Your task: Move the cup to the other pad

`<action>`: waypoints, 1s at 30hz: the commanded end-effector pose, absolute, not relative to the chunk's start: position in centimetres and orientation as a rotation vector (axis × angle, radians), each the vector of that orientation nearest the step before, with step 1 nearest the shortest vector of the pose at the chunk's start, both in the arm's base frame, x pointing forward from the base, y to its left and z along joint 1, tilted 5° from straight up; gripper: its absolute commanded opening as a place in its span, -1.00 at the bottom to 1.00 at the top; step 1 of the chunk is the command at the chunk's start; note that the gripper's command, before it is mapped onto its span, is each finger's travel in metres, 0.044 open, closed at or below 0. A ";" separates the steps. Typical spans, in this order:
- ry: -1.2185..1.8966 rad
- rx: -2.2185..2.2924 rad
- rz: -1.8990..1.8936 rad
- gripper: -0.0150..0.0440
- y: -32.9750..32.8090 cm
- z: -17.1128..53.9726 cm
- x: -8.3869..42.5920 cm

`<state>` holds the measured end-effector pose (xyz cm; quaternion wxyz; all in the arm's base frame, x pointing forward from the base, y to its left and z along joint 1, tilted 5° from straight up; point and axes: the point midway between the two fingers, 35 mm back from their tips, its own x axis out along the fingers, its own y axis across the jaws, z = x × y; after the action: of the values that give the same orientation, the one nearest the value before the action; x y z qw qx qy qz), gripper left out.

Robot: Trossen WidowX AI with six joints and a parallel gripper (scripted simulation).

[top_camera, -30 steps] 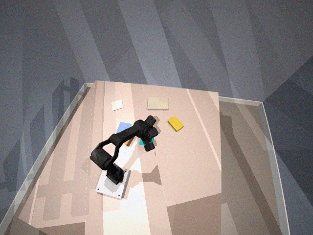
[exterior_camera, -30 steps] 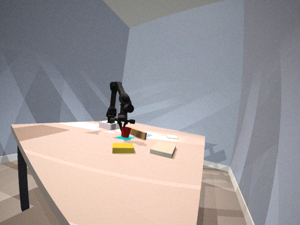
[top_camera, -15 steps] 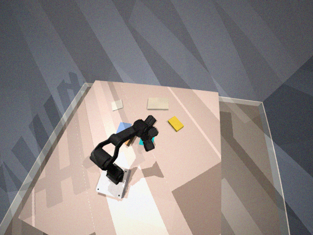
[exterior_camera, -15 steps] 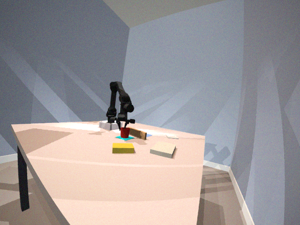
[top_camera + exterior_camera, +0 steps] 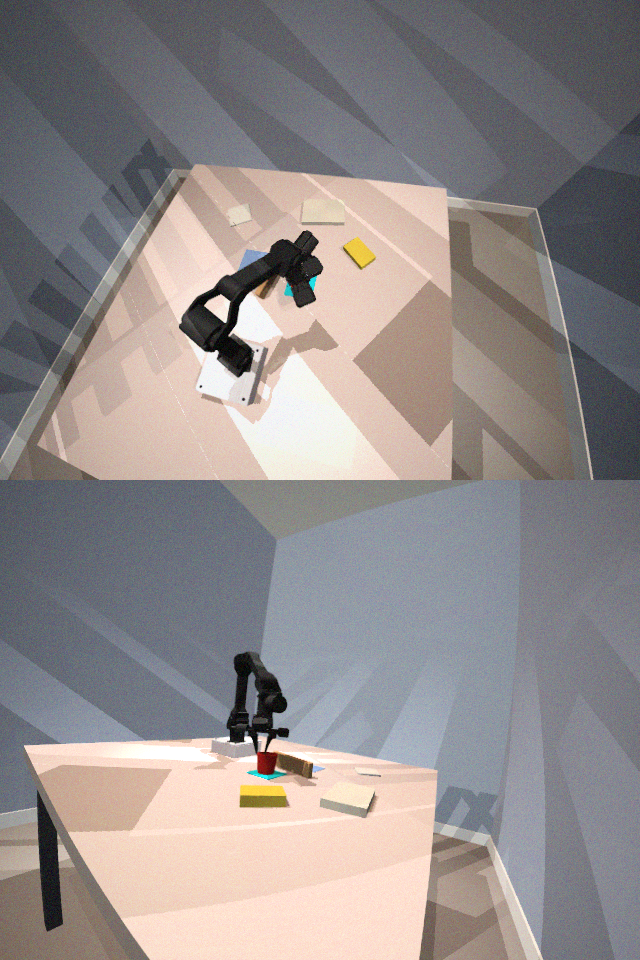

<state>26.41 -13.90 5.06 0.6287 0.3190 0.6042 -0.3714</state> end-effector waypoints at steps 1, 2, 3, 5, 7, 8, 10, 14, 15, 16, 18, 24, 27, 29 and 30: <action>1.373 0.733 -0.855 -0.06 -13.9 5.9 26.5; 1.373 0.733 -0.855 -0.06 -13.9 6.1 26.5; 1.374 0.732 -0.855 -0.06 -13.9 6.2 26.5; 1.374 0.732 -0.855 -0.06 -13.8 6.6 26.5; 1.375 0.731 -0.855 -0.06 -13.8 6.9 26.5; 1.375 0.731 -0.855 -0.06 -13.7 7.0 26.4; 1.376 0.731 -0.855 -0.06 -13.6 7.4 26.4; 1.387 0.729 -0.849 0.03 -13.5 7.1 26.3; 1.387 0.729 -0.849 0.12 -13.5 7.1 26.3; 1.387 0.729 -0.849 0.21 -13.5 7.1 26.3; 1.387 0.729 -0.849 0.39 -13.5 7.1 26.3; 1.386 0.729 -0.849 0.92 -13.5 7.5 26.4; 1.384 0.729 -0.850 1.00 -13.5 8.4 26.4; 1.383 0.730 -0.850 1.00 -13.4 9.2 26.5; 1.382 0.730 -0.851 1.00 -13.4 9.6 26.5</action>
<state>26.28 -13.37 8.41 0.6253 0.3166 0.6102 -0.3694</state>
